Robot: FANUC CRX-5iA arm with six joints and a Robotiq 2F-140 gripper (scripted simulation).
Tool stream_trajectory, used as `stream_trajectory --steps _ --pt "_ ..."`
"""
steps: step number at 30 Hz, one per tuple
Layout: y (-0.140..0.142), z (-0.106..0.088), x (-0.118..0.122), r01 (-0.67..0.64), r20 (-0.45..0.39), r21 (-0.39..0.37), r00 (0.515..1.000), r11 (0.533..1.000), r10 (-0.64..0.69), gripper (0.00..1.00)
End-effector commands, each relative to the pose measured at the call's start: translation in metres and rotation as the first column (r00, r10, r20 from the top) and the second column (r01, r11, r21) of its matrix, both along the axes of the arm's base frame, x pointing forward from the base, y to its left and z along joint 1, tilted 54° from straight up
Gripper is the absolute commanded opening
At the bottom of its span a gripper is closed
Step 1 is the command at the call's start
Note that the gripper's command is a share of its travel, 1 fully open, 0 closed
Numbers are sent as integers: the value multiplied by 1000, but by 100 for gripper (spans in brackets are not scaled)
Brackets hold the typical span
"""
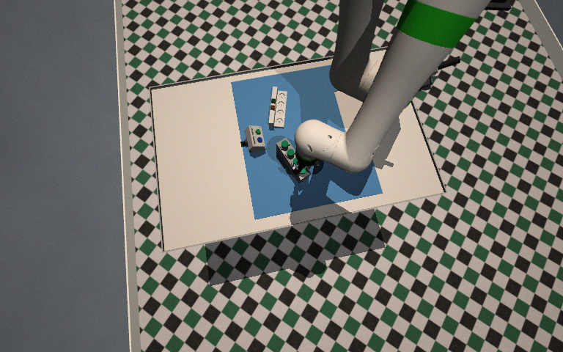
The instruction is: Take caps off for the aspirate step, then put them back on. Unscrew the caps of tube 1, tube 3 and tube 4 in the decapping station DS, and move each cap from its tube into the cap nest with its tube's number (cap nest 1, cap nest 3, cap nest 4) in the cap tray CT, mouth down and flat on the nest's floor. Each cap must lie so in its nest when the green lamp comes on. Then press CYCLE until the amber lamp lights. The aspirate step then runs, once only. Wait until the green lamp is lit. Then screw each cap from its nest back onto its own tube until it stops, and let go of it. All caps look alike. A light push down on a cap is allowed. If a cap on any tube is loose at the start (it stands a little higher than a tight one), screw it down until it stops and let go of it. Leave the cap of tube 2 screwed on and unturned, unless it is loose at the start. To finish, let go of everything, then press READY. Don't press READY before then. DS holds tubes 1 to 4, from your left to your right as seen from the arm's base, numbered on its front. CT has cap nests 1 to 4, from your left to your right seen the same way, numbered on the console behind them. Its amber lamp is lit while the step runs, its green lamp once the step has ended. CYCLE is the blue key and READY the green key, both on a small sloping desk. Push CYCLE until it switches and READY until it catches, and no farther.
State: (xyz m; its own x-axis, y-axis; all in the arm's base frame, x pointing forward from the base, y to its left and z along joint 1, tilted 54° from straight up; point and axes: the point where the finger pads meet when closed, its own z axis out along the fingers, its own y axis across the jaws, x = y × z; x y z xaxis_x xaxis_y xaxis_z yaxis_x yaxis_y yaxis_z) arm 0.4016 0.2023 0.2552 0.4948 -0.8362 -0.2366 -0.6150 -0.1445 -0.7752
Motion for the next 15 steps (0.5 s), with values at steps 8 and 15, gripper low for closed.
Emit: stream_trajectory --steps 8,15 --pt "0 0 0 379 -319 269 902 885 -289 35" --pt "0 0 0 384 -323 271 900 882 -293 35"
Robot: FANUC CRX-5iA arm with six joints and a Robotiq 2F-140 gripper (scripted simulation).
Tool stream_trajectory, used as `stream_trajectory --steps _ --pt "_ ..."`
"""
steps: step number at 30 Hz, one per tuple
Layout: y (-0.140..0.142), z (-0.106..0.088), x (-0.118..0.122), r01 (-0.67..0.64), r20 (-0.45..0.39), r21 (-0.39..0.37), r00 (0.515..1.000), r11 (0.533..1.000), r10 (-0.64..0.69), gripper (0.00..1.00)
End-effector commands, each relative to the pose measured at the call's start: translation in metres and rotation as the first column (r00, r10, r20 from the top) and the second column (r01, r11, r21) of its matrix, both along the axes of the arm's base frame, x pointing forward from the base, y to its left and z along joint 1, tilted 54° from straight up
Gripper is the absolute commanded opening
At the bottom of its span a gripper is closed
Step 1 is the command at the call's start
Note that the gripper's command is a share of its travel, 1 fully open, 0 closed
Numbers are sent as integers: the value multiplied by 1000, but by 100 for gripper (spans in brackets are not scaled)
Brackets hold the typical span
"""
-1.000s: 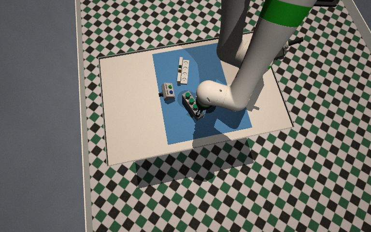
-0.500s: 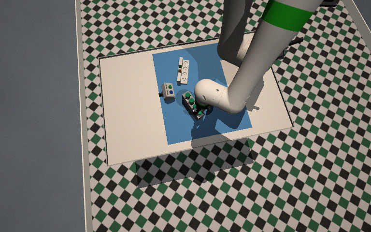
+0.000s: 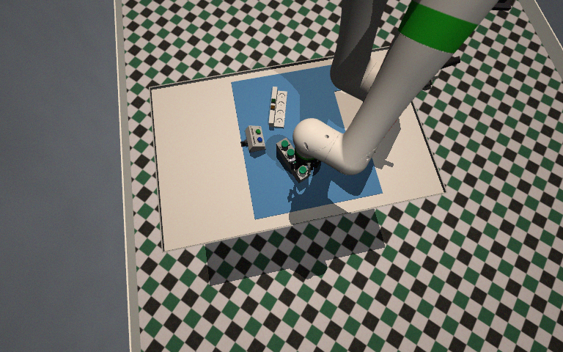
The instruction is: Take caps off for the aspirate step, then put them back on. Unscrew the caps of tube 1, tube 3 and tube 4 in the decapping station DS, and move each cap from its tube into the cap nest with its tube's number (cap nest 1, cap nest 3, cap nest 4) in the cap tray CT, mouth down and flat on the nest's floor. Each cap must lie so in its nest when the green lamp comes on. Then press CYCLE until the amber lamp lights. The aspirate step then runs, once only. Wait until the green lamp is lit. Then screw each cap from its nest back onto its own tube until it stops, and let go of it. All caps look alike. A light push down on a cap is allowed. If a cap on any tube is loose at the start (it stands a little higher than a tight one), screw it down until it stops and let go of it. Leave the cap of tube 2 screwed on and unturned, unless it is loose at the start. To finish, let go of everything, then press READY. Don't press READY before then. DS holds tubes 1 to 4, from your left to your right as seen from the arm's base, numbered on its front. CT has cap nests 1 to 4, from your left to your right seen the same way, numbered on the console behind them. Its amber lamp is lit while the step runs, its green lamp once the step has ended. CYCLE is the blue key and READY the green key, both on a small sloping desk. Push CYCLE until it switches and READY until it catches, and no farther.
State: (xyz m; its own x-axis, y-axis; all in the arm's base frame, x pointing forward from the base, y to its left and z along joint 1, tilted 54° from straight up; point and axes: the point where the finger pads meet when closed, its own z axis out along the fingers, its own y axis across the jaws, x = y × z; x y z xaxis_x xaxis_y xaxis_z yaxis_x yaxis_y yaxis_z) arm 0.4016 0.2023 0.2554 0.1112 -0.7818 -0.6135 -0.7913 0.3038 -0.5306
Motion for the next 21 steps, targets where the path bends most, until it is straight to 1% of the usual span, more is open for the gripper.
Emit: stream_trajectory --steps 1,2,16,18,21 --pt "0 0 0 54 11 -14 999 998 -53 35" --pt "0 0 0 54 11 -14 999 998 -53 0" --pt "0 0 0 54 11 -14 999 998 -53 0" --pt "0 0 0 -3 63 -76 998 997 7 0" --pt "0 0 0 -80 132 -174 986 981 104 0"
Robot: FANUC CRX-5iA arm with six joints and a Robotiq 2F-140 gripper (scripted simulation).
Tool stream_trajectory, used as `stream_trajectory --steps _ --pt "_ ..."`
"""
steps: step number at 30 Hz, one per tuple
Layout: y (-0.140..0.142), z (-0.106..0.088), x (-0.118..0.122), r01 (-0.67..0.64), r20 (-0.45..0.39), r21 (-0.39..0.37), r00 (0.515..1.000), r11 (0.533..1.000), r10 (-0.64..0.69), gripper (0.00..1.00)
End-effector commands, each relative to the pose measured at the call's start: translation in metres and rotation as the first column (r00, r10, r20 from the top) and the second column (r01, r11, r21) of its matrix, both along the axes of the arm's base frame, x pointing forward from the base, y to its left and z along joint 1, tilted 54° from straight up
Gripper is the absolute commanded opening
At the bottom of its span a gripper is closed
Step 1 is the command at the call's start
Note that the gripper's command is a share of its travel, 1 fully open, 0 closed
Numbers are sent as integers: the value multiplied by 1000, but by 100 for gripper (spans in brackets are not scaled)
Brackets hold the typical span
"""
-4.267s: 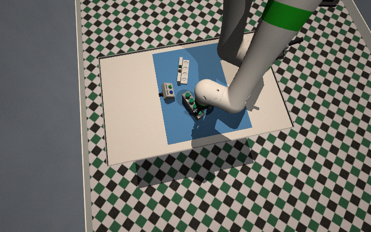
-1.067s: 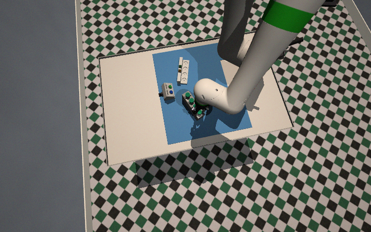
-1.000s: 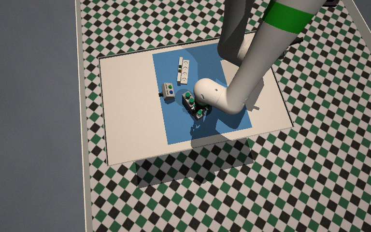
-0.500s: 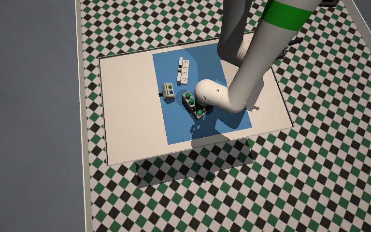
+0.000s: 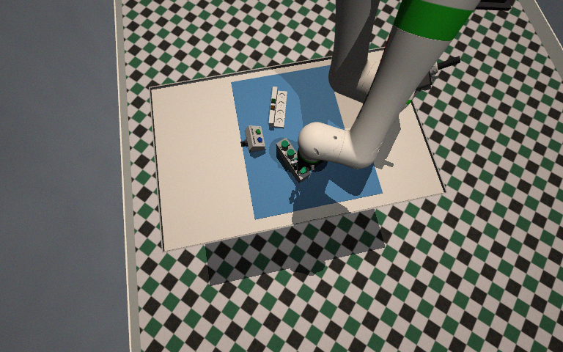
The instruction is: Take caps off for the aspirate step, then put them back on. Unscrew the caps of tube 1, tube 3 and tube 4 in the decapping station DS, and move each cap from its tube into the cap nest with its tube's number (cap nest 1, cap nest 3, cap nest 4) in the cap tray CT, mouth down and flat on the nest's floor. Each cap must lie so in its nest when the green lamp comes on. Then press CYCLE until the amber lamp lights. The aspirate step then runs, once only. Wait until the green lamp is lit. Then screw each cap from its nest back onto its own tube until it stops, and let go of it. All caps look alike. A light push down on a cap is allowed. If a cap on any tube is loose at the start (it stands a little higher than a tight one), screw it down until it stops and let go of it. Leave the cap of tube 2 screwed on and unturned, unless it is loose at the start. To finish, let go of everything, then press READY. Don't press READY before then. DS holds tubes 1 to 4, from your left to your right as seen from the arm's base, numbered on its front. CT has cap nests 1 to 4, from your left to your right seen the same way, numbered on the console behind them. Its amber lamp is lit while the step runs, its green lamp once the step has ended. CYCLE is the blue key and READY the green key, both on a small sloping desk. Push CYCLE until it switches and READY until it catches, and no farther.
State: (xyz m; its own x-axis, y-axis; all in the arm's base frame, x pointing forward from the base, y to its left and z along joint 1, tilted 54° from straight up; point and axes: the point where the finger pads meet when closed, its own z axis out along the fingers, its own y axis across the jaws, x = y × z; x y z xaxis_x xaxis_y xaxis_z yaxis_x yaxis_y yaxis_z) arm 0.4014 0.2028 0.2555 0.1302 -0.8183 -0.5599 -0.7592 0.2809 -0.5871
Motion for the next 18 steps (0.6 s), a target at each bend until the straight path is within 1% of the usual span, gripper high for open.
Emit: stream_trajectory --steps 1,3,5,8,14,15,18 --pt "-1 0 0 -126 101 -151 985 980 142 0" --pt "-1 0 0 -126 101 -151 985 980 142 0" --pt "-1 0 0 -173 140 -220 968 960 207 0" --pt "-1 0 0 -235 187 -325 933 916 306 0" --pt "-1 0 0 -316 242 -521 836 793 493 0" --pt "-1 0 0 -321 243 -531 829 784 504 0" --pt "-1 0 0 -343 251 -627 762 700 597 0"
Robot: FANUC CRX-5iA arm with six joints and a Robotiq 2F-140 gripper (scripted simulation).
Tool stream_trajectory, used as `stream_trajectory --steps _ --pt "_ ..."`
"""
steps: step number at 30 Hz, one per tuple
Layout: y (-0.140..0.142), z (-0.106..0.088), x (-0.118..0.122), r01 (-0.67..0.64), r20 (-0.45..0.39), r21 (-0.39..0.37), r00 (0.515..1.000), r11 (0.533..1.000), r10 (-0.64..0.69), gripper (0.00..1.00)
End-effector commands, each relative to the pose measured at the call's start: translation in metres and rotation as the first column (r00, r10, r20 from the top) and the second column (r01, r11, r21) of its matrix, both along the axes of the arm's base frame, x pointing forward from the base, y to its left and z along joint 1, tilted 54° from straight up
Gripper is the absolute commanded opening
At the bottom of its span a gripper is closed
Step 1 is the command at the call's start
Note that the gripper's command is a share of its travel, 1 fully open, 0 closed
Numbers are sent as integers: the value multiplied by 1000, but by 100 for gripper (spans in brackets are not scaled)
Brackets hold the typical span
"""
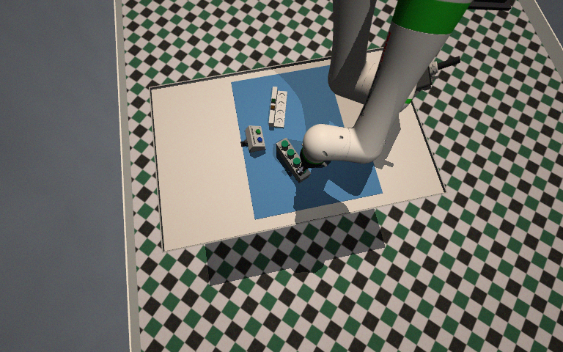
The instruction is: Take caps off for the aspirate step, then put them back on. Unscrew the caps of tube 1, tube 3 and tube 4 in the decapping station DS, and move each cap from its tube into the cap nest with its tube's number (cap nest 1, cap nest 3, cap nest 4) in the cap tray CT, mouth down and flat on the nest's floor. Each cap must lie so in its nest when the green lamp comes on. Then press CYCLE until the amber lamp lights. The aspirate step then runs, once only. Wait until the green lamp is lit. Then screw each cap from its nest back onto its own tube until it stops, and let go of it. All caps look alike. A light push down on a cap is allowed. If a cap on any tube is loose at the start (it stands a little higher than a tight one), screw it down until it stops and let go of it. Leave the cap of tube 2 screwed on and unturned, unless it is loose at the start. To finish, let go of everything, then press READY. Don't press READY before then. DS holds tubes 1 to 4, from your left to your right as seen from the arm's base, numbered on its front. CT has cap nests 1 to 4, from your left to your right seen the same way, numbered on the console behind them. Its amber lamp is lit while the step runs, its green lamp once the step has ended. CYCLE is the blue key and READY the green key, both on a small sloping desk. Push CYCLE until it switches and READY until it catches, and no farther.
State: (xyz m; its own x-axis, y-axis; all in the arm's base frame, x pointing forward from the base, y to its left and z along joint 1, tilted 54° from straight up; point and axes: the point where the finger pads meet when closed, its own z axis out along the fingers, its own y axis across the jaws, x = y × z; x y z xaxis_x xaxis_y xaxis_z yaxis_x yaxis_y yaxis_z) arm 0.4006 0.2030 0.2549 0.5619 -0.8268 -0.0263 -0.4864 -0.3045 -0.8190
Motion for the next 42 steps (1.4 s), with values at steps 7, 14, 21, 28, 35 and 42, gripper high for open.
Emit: stream_trajectory --steps 7,14,21,28,35,42 --pt "-1 0 1 -184 89 -177 975 967 202 0" --pt "-1 0 1 -184 89 -177 975 967 202 35" --pt "-1 0 1 -184 89 -177 975 967 202 35" --pt "-1 0 1 -4 -53 46 999 999 7 35" --pt "-1 0 1 160 -190 196 974 967 -122 35" --pt "-1 0 1 384 -386 345 890 856 -244 35"
